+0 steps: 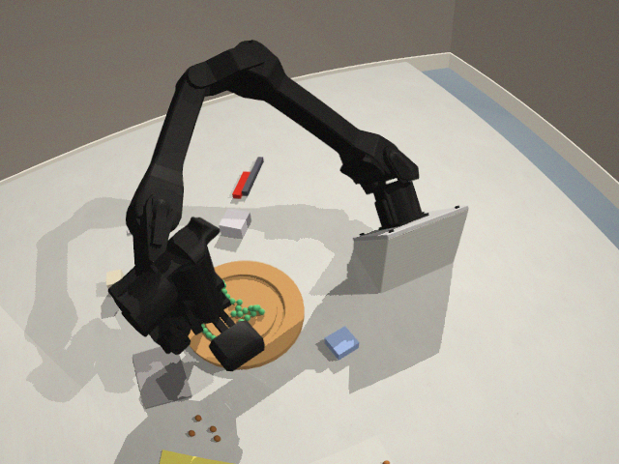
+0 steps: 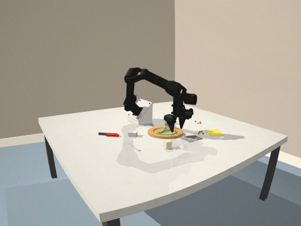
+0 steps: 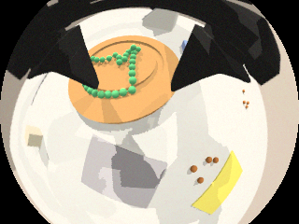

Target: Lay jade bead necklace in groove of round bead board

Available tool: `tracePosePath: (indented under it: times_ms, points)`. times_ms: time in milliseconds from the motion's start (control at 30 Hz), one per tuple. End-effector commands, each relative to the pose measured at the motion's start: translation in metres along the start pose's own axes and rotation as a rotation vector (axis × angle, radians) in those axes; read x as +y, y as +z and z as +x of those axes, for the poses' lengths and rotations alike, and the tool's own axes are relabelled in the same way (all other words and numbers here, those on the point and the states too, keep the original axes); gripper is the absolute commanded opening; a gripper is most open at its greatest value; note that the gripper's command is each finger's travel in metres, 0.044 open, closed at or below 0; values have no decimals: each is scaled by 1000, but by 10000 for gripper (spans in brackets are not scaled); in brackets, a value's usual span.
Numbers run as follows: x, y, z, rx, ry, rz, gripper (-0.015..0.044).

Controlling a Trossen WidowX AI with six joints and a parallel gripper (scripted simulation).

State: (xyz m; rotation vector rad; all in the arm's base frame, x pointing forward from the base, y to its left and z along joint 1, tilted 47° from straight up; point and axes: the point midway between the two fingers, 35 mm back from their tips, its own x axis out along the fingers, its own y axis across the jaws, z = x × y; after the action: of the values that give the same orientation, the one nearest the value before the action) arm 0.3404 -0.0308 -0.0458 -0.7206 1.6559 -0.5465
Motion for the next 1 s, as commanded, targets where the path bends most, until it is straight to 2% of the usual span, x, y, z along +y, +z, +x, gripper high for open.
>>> tracePosePath:
  times_ms: [0,233,400,967]
  points:
    - [0,0,-1,1,4,4,440]
    - [-2,-10,-31,0,6,-98,256]
    - [-2,-10,-28,0,6,-101,125]
    - [-1,-9,-9,-3,5,-98,120]
